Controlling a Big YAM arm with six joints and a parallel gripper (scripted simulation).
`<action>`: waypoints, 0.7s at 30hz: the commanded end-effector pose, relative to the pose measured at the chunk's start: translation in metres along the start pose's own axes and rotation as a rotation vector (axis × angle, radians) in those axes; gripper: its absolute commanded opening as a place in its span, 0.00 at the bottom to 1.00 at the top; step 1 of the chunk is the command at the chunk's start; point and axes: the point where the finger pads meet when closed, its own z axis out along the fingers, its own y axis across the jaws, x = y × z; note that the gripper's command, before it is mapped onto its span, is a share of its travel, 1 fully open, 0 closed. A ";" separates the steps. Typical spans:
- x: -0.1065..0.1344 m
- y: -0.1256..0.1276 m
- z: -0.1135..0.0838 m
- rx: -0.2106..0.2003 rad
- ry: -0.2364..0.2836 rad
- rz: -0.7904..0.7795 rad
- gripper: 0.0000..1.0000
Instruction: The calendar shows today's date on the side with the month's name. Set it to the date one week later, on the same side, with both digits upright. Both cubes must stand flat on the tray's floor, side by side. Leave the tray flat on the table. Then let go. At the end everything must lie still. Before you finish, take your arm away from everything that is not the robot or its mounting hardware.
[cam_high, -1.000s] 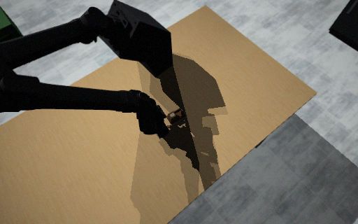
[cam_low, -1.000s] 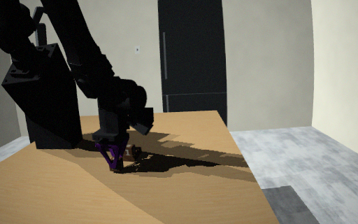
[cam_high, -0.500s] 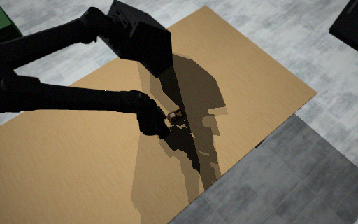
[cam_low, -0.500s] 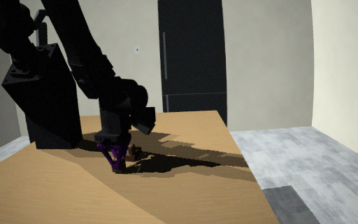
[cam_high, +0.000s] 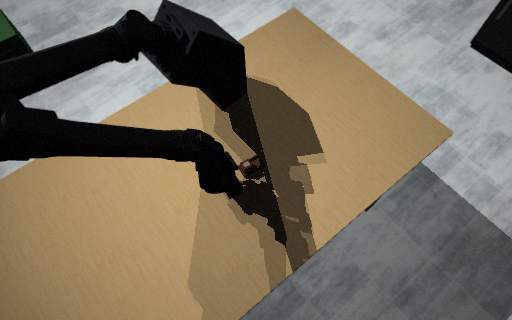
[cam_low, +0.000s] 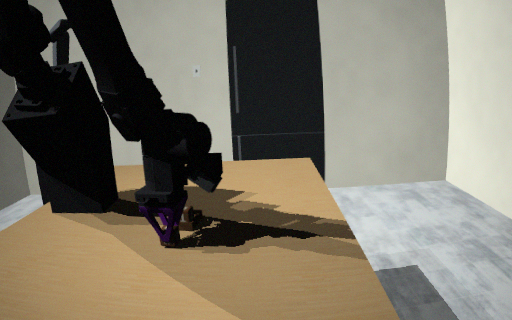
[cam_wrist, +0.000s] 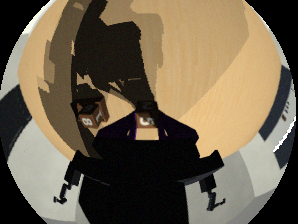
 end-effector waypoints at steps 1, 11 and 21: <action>-0.003 -0.001 0.001 0.003 -0.013 -0.004 0.25; -0.003 -0.001 0.001 0.003 -0.013 -0.004 0.25; -0.006 0.001 0.001 0.003 -0.017 -0.007 0.25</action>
